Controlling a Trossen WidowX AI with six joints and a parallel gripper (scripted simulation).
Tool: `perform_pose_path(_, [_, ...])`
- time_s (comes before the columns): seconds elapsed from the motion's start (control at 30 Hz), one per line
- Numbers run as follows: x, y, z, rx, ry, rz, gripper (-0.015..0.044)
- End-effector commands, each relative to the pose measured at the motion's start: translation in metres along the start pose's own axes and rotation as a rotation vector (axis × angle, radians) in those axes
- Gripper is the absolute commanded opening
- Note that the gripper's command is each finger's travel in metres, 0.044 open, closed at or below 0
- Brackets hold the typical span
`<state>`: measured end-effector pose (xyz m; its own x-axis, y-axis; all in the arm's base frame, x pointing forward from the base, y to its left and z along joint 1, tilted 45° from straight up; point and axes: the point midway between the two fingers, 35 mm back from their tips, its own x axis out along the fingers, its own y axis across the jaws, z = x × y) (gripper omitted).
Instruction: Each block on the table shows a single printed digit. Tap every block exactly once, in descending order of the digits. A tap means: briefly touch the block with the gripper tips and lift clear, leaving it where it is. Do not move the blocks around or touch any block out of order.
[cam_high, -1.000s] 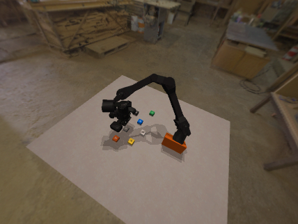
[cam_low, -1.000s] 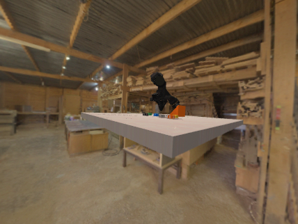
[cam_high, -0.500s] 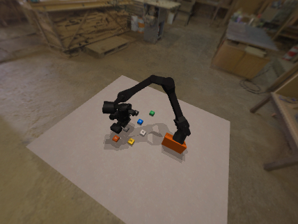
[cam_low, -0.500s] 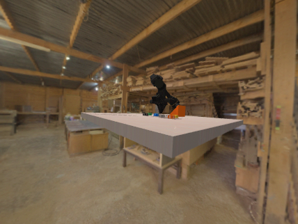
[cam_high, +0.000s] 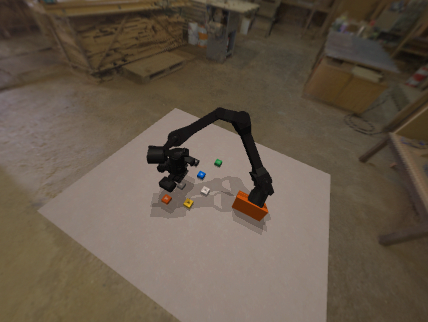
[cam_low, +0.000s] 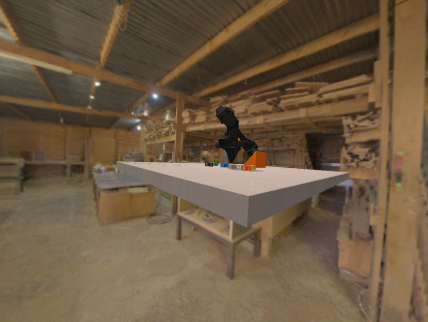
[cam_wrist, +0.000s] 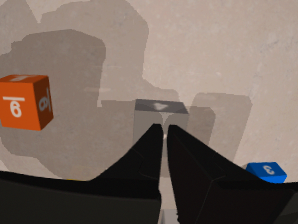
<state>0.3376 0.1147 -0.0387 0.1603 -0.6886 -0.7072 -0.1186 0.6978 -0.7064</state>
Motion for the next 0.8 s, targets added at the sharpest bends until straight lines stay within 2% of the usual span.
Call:
perform_pose_path(0.0, [-0.015,0.002,0.001,0.003,-0.009,0.007,0.002])
perform_pose_path(0.1, [-0.023,0.002,0.002,0.003,-0.01,0.008,0.002])
perform_pose_path(0.3, [-0.093,0.002,0.0,0.002,-0.009,0.01,0.002])
perform_pose_path(0.5, [-0.096,-0.006,-0.003,0.002,-0.008,0.01,0.002])
perform_pose_path(0.77, [-0.095,-0.09,-0.058,-0.002,-0.005,0.006,0.002])
